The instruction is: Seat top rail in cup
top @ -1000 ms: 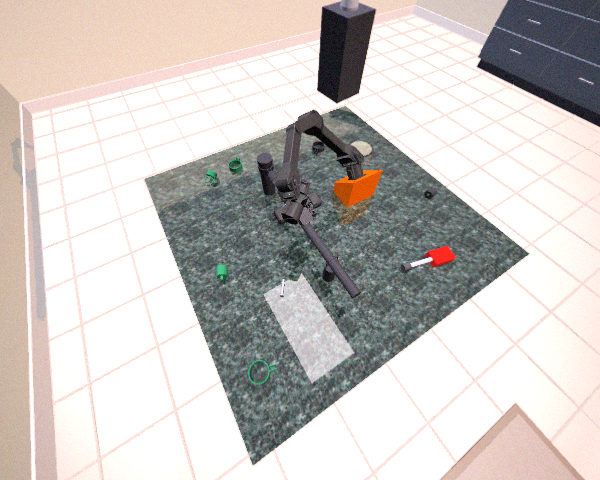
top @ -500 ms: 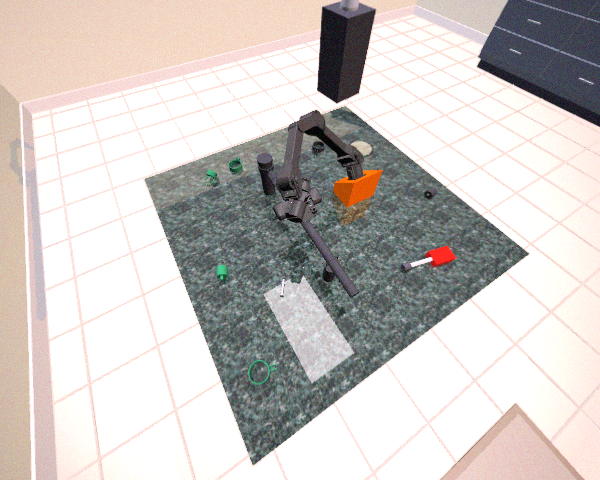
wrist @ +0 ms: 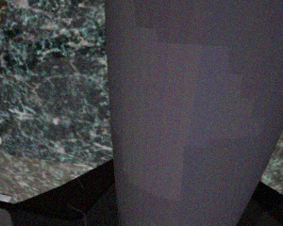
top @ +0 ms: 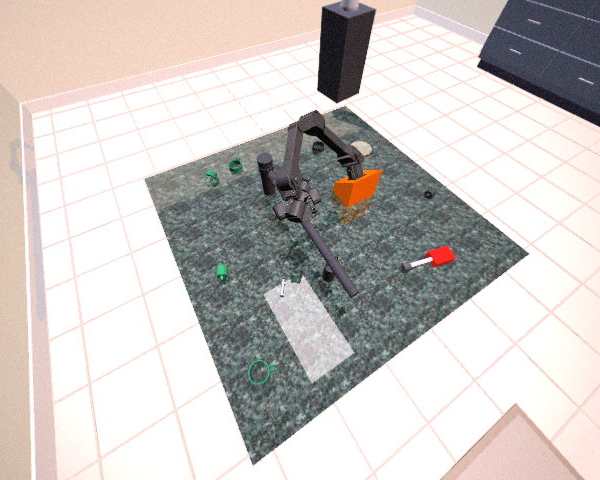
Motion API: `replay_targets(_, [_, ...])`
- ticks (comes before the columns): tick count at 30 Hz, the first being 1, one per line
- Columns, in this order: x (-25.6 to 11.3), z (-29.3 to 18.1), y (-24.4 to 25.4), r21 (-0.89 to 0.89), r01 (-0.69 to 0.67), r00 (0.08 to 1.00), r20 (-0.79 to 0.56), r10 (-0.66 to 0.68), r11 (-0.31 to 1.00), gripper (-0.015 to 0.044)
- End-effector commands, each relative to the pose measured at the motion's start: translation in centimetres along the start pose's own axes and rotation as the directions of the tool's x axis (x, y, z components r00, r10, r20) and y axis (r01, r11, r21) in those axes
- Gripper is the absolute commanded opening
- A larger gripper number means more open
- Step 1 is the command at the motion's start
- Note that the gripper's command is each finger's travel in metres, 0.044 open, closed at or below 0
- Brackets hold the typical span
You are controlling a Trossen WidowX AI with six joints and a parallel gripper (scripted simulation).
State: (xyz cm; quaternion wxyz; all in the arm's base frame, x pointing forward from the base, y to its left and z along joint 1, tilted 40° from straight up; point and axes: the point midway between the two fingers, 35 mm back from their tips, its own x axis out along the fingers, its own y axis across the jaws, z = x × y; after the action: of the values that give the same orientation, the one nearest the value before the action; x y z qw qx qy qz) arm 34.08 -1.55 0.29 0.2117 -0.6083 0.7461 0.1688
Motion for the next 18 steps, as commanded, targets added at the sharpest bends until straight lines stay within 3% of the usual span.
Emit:
replay_targets(1, [-0.42,-0.19,-0.22,-0.001,0.007,1.0,-0.002,-0.007,1.0,0.0])
replay_targets(18, [-0.87,-0.55,-0.58,-0.001,0.007,1.0,-0.002,-0.007,1.0,0.0])
